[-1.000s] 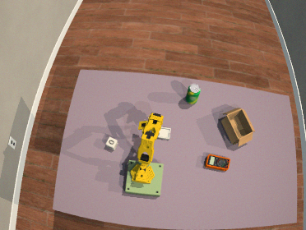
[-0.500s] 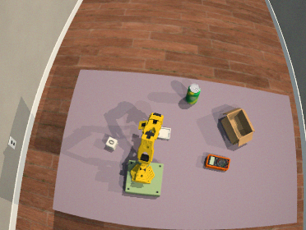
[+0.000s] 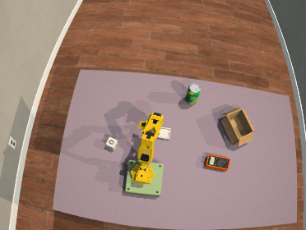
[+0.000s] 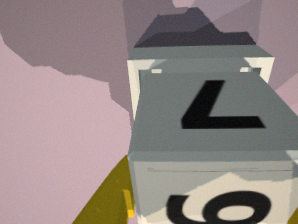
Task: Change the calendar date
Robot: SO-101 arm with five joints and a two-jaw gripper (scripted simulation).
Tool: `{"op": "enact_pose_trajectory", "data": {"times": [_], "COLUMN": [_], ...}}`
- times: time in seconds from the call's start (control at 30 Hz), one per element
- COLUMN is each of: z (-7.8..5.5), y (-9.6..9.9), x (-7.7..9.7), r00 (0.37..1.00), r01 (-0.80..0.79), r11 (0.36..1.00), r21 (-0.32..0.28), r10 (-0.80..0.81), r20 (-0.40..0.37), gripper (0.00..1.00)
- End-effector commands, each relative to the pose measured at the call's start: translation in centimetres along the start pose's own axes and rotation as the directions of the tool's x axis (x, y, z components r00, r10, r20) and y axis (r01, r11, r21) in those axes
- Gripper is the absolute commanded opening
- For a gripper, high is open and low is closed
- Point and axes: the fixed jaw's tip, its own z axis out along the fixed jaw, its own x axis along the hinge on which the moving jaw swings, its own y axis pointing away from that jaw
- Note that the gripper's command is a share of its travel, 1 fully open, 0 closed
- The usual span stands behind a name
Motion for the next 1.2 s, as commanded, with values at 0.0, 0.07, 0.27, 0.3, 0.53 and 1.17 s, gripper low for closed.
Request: {"op": "enact_pose_trajectory", "data": {"times": [0.0,0.07,0.27,0.3,0.53,1.17], "z": [-0.7,-0.8,-0.8,-0.8,-1.4,-3.7], "y": [-0.5,-0.5,-0.5,-0.5,-0.5,-0.2], "x": [0.1,0.1,0.1,0.1,0.1,0.1], "r00": [1.0,1.0,1.0,1.0,1.0,1.0], "r01": [-0.009,-0.009,-0.009,-0.009,-0.009,-0.009], "r11": [0.999,0.999,0.999,0.999,0.999,0.999], "r21": [0.032,0.032,0.032,0.032,0.032,0.032], "r10": [0.01,0.01,0.009,0.009,0.009,0.01], "r20": [-0.002,-0.002,-0.002,-0.002,-0.002,-0.002], "gripper": [0.0,0.0,0.0,0.0,0.0,0.0]}}
